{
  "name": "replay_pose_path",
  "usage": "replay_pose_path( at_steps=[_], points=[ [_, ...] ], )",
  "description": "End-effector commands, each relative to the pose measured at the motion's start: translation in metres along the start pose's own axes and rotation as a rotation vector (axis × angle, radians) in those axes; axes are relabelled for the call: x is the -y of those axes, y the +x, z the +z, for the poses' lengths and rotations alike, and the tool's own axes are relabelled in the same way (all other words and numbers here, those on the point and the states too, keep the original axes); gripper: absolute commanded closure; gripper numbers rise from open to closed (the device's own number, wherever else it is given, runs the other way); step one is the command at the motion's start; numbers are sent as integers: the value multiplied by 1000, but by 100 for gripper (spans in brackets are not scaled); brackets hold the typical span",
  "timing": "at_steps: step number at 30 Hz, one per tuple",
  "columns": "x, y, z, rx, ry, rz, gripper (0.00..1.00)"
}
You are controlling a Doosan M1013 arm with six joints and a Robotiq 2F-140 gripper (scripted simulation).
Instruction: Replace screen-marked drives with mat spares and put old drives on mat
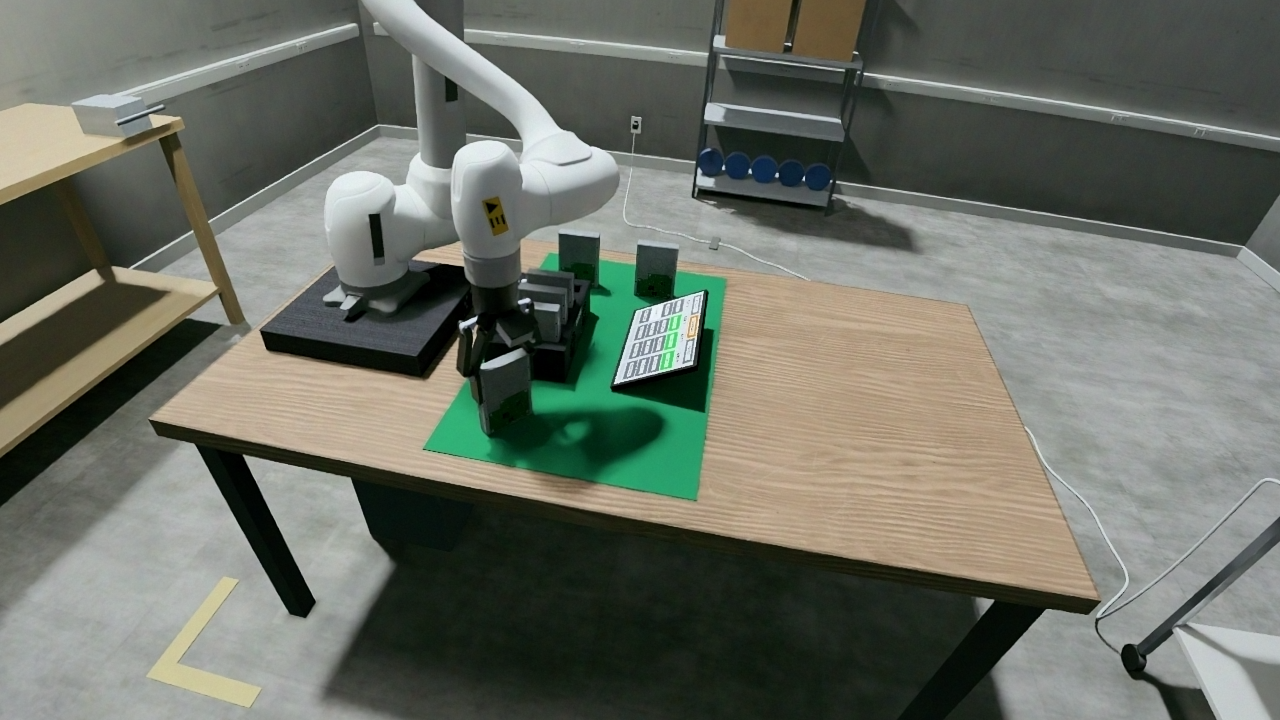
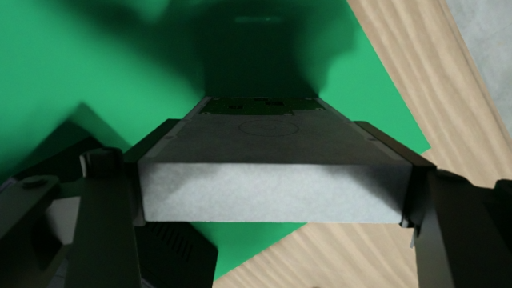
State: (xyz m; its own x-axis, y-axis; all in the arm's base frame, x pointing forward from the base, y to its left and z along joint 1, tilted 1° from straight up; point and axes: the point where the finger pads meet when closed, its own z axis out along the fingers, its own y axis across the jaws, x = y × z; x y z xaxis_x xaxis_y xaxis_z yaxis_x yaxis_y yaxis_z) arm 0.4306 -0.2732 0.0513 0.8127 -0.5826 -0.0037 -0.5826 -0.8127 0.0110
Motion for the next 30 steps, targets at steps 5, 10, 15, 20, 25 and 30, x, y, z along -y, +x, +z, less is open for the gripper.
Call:
replay_pose_path(
  at_steps=[5,10,15,20,25,30],
  points=[
    [0,0,-1,-1,0,0,90],
    [0,0,-3,-1,0,0,90],
    [0,0,-6,-1,0,0,90],
    [0,0,-12,-1,0,0,90],
    [0,0,-22,-1,0,0,90],
    [0,0,-29,-1,0,0,90]
  ],
)
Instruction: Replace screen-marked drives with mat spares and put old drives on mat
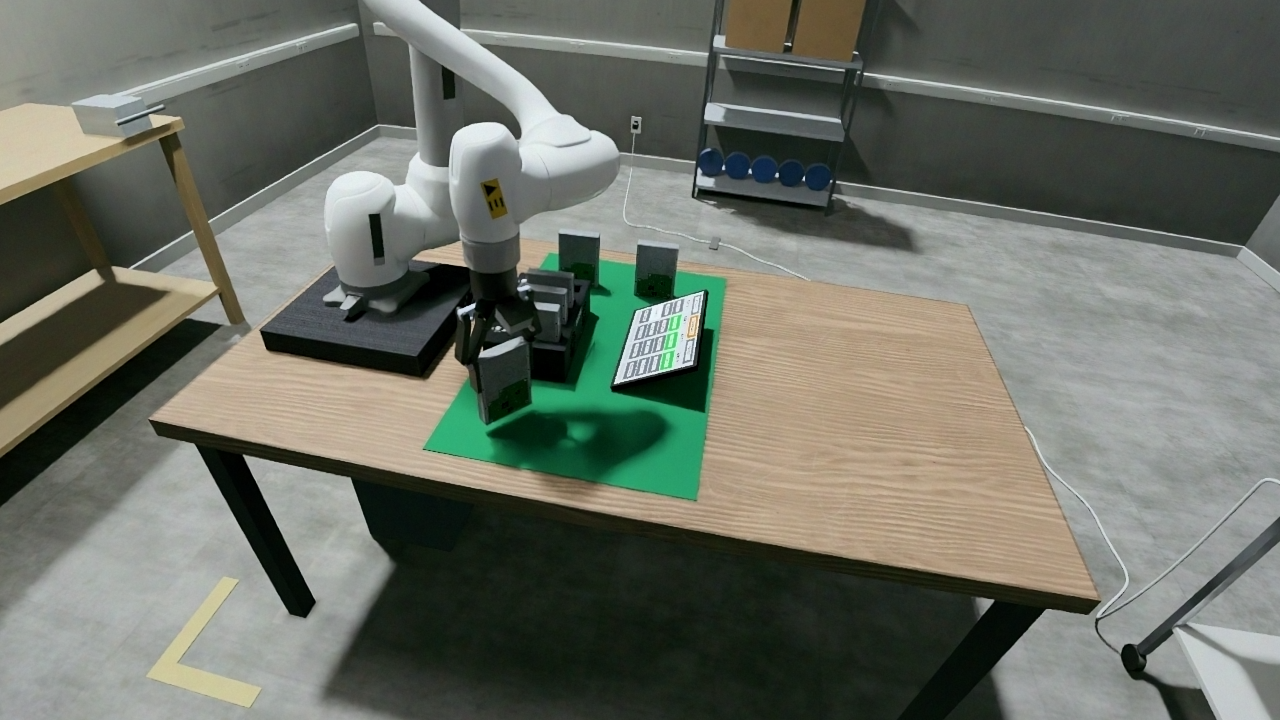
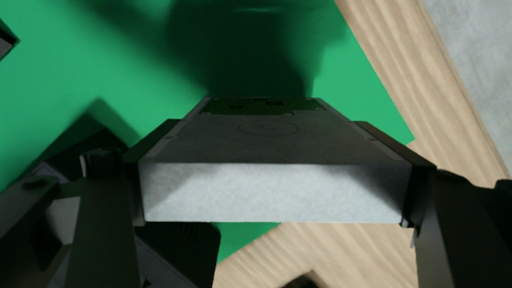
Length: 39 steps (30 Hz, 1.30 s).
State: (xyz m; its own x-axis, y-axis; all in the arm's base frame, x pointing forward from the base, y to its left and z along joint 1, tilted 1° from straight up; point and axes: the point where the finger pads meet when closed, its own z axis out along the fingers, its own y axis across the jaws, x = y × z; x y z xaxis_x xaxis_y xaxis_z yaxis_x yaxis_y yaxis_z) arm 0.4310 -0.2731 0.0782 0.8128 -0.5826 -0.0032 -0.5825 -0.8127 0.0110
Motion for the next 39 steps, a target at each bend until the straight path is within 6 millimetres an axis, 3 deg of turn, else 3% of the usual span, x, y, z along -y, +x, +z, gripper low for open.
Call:
replay_pose_path(
  at_steps=[1,32,39],
  points=[
    [0,0,-5,-1,0,0,90],
    [0,0,-107,-1,0,0,90],
    [0,0,-122,-1,0,0,90]
  ],
)
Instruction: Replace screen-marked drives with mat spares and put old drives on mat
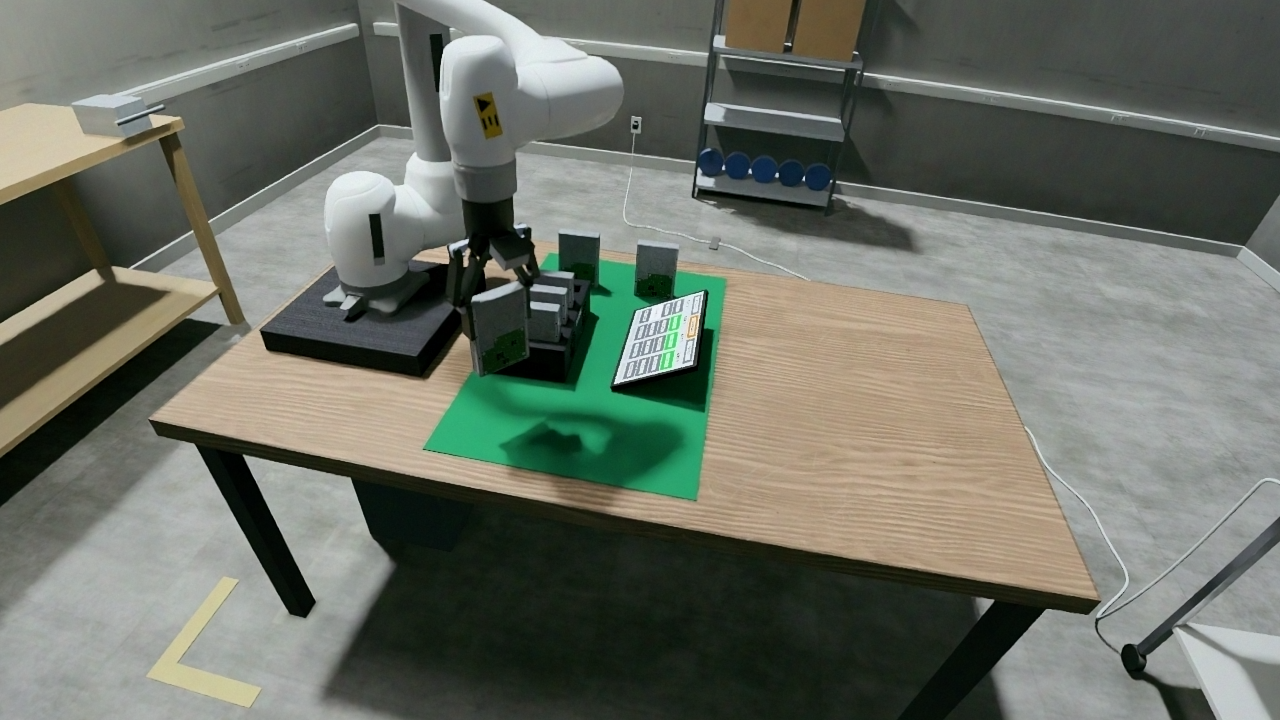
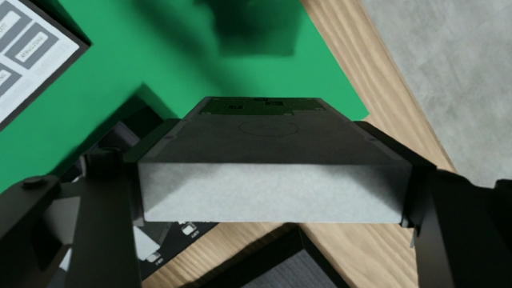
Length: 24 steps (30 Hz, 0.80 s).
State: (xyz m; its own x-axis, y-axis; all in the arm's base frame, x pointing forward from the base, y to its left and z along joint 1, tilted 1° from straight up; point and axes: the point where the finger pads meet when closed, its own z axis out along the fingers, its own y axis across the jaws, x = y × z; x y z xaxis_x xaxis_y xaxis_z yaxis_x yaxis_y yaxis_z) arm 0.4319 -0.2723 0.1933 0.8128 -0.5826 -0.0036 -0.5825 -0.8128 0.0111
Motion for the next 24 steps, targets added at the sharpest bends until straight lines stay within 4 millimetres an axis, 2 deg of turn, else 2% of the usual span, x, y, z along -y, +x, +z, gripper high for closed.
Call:
replay_pose_path(
  at_steps=[1,10,24],
  points=[
    [0,0,-10,-1,0,0,90],
    [0,0,-29,-1,0,0,90],
    [0,0,-38,-1,0,0,90]
  ],
)
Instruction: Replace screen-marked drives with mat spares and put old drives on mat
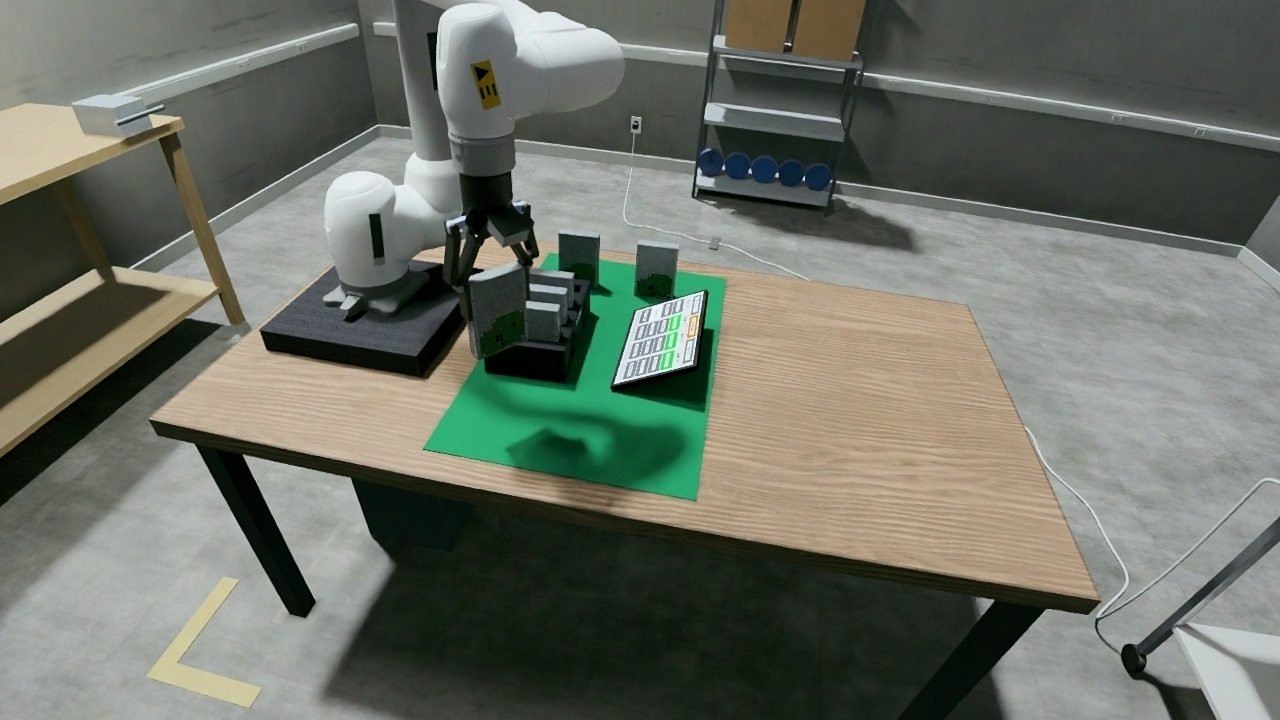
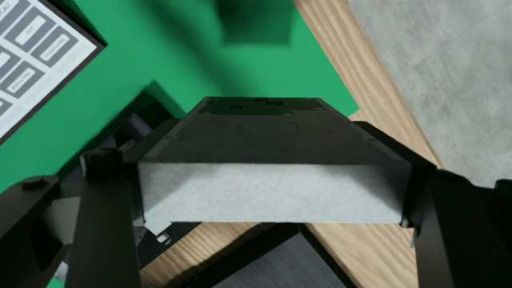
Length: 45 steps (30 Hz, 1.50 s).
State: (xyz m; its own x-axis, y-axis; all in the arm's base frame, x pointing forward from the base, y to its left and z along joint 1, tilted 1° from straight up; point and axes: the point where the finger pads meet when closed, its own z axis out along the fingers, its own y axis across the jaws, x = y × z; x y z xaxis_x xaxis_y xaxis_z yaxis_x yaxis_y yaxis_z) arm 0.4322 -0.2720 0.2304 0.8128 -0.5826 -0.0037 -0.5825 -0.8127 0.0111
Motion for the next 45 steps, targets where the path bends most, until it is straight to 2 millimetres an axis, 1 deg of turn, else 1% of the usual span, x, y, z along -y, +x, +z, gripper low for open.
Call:
replay_pose_path(
  at_steps=[1,14,25,37,39,45],
  points=[
    [0,0,-1,-1,0,0,90],
    [1,0,-2,-1,0,1,90],
    [5,-1,-2,-1,0,10,90],
    [21,-6,-2,-1,1,45,90],
    [21,-6,-2,-1,1,45,90],
    [35,-11,-2,-1,1,75,90]
  ],
)
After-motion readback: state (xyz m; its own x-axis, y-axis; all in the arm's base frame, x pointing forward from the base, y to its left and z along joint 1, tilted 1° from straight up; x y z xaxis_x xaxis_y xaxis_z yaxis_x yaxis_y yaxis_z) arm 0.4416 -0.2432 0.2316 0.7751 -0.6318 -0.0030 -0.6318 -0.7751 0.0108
